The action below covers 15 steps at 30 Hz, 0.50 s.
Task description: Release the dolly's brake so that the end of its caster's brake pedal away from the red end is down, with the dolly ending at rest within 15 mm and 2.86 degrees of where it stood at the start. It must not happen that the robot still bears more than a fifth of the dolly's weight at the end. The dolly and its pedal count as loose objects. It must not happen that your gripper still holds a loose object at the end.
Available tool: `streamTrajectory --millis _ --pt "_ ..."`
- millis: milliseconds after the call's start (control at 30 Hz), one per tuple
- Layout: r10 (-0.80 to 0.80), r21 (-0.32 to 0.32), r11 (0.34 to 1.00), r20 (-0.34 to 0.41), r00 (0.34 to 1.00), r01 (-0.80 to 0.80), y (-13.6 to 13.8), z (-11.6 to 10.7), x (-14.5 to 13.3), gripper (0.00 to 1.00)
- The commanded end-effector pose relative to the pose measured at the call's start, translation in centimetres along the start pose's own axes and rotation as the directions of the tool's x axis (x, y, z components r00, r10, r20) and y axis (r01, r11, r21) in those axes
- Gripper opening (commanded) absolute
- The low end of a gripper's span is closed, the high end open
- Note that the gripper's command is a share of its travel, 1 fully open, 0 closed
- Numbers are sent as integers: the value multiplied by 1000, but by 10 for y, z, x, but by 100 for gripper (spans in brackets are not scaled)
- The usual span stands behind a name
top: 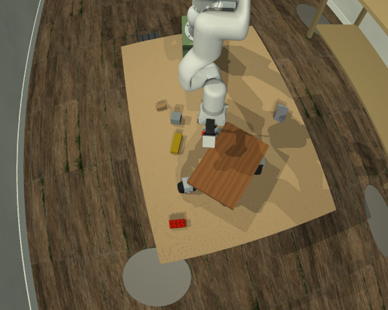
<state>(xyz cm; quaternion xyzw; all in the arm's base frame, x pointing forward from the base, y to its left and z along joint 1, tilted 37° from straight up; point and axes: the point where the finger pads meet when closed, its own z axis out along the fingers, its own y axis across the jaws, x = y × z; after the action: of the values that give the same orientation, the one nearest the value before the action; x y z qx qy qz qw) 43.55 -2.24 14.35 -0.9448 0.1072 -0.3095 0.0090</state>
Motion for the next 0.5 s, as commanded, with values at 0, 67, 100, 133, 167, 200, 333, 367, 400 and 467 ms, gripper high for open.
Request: streamTrajectory --millis 0,67,100,133,167,200,333,367,400,467 --pt "0 -13 1000 -11 1000 0 0 5 1 0" --pt "0 -13 1000 -11 1000 0 -1 7 1 0" --pt "0 -13 1000 -11 1000 0 0 8 1 0" --pt "0 -13 1000 -11 1000 0 0 9 1 0" --pt "0 -13 1000 -11 1000 0 0 9 1 0" --pt "0 -13 1000 -11 1000 0 -1 10 1 0" --pt "0 -13 1000 -11 1000 0 -1 12 1 0" --pt "0 -13 1000 -11 1000 0 0 12 1 0" --pt "0 -13 1000 -11 1000 0 0 13 1 0" --pt "0 -13 1000 -11 1000 0 0 14 1 0"
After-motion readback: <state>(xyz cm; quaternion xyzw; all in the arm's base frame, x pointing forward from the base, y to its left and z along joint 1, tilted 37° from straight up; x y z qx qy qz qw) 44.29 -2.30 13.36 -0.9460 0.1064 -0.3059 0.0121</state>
